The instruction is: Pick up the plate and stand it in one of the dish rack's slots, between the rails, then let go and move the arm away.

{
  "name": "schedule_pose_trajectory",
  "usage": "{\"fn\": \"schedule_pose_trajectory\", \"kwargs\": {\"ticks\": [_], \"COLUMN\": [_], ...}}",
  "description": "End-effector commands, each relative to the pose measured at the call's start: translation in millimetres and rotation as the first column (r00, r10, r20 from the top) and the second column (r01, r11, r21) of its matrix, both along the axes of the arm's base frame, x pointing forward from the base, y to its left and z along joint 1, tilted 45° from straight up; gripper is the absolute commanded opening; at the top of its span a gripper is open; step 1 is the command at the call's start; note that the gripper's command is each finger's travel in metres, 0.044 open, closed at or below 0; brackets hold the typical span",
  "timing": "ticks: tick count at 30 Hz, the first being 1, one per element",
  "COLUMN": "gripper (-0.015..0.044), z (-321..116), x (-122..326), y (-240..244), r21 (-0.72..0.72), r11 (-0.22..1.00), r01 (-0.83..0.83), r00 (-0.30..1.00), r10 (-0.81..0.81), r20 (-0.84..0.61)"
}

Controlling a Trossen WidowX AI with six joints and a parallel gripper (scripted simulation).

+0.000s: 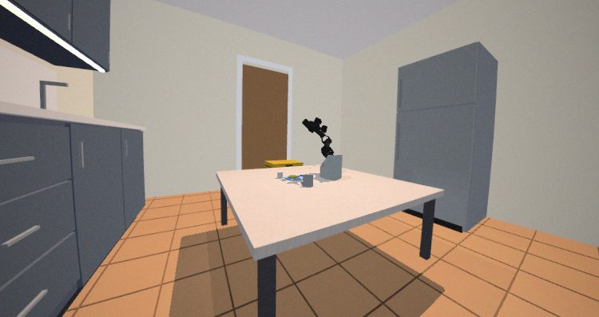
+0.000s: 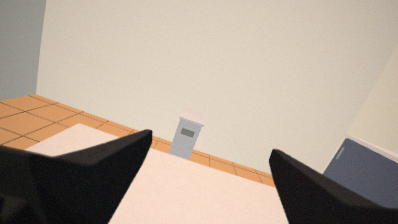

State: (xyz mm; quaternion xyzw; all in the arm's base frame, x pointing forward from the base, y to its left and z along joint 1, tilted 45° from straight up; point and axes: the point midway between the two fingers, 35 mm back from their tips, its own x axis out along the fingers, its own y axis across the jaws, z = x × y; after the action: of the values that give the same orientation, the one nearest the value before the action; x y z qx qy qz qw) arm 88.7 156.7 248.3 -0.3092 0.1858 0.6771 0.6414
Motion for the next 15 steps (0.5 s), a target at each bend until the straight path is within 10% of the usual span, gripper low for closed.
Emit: {"fn": "schedule_pose_trajectory", "kwargs": {"ticks": [1,15], "gripper": [0.0400,0.0400], "z": [-0.5,-40.1], "x": [1.0,81.5], "y": [-0.1,-23.1], "r21": [-0.003,-0.259], "r11": [1.000,0.902], "r01": [0.004,0.346], "r00": [1.000,0.927], "r10": [-0.004,-0.370], "r20": [-0.001,-0.052]}}
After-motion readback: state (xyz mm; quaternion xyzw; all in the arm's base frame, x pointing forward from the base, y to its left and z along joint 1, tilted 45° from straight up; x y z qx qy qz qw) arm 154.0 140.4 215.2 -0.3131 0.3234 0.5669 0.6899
